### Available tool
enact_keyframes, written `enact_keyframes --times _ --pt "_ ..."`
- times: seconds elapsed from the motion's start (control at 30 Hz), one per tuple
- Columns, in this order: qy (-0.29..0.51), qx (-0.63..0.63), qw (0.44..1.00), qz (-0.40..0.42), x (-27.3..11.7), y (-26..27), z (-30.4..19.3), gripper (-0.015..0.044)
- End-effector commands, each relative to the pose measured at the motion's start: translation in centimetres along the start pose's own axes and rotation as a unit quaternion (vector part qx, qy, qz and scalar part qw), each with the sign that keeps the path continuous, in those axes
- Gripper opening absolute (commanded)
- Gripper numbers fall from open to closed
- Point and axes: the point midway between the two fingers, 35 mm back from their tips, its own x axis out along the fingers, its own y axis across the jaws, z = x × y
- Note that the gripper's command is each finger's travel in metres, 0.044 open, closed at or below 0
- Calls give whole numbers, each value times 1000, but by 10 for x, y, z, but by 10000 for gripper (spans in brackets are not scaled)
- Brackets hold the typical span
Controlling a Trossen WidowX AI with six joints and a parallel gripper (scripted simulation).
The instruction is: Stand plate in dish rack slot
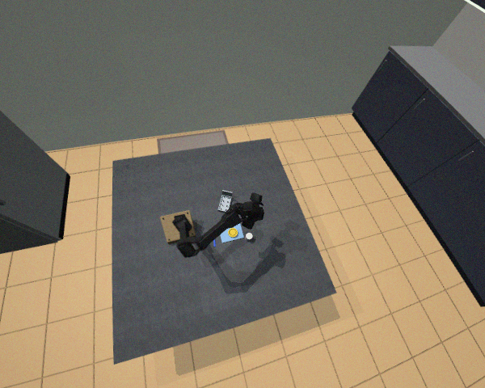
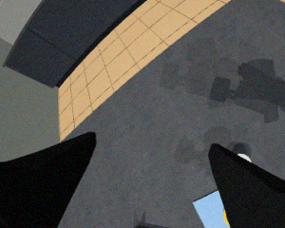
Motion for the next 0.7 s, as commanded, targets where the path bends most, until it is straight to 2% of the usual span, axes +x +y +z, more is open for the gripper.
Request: enact_keyframes --times 0.0,0.33,0.67 --pt "42 -56 997 -38 19 -19 -25 400" --pt "147 -172 968 -104 50 -67 -76 400" --pt "266 -273 913 -147 64 -119 -127 400"
